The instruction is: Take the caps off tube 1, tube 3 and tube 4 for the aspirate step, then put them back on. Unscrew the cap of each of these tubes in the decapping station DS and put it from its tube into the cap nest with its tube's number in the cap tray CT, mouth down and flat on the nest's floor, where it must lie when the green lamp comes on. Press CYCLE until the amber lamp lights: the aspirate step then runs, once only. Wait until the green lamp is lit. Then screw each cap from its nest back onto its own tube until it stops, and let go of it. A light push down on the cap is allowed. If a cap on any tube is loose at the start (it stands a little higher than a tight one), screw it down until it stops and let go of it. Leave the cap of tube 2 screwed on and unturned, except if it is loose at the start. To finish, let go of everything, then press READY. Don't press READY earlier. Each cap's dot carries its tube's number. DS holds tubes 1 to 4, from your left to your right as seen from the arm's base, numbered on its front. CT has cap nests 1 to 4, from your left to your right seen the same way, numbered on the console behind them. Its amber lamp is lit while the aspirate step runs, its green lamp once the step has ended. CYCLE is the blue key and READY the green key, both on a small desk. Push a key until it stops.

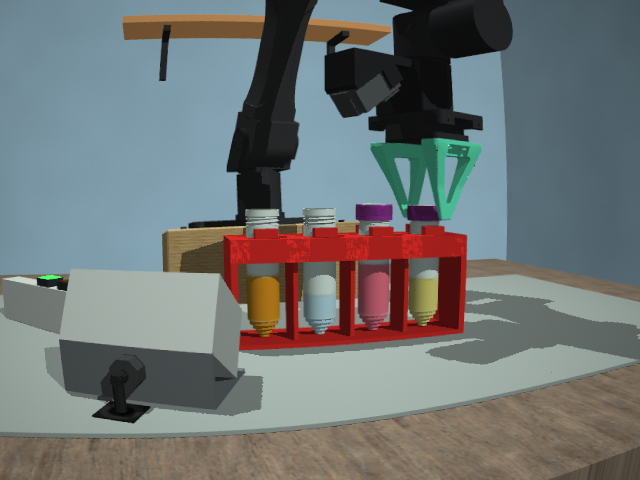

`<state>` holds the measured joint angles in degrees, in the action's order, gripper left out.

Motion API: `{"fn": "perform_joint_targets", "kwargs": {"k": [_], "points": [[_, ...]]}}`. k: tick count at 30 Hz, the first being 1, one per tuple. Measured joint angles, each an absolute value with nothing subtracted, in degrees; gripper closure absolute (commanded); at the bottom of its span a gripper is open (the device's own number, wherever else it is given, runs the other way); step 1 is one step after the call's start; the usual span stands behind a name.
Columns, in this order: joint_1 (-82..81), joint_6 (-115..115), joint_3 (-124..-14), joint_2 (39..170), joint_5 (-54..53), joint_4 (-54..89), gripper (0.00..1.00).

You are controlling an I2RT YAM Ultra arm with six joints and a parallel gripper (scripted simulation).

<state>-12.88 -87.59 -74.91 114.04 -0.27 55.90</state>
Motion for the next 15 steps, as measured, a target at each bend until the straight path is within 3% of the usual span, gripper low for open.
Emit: {"fn": "perform_joint_targets", "kwargs": {"k": [15], "points": [[-12.9,-47.2,-74.9,114.0,-0.3,55.9,0.51]]}}
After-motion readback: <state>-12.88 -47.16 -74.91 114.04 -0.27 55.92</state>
